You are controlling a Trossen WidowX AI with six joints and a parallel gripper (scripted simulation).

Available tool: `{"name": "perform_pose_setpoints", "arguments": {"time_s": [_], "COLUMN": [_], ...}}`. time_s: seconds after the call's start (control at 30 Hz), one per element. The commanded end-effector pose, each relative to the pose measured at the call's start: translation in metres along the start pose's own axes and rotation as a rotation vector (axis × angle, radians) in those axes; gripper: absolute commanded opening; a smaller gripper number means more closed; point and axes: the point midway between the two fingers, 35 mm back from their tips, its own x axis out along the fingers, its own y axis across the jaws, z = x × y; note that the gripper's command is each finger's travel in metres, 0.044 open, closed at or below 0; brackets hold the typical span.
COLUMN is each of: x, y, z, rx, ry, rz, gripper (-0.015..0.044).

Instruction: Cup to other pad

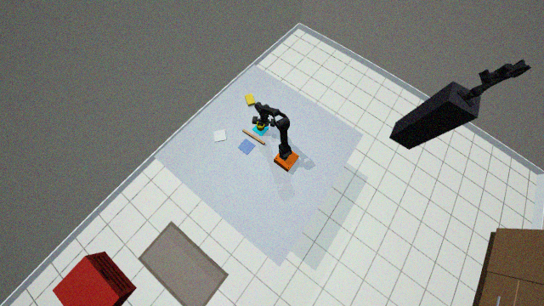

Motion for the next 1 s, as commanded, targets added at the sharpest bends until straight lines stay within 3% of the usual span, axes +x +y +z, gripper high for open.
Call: {"name": "perform_pose_setpoints", "arguments": {"time_s": [0.0,0.53,0.73,0.97], "x": [0.0073,0.0091,0.0091,0.0061], "y": [-0.0011,-0.0008,-0.0008,-0.0006], "z": [0.0001,-0.0004,-0.0004,-0.0002], "rx": [-0.005,0.0,0.0,0.0], "ry": [-0.001,0.002,0.002,0.001], "rz": [-0.003,-0.001,-0.001,-0.001], "gripper": [0.0,0.0,0.0146,0.0146]}}
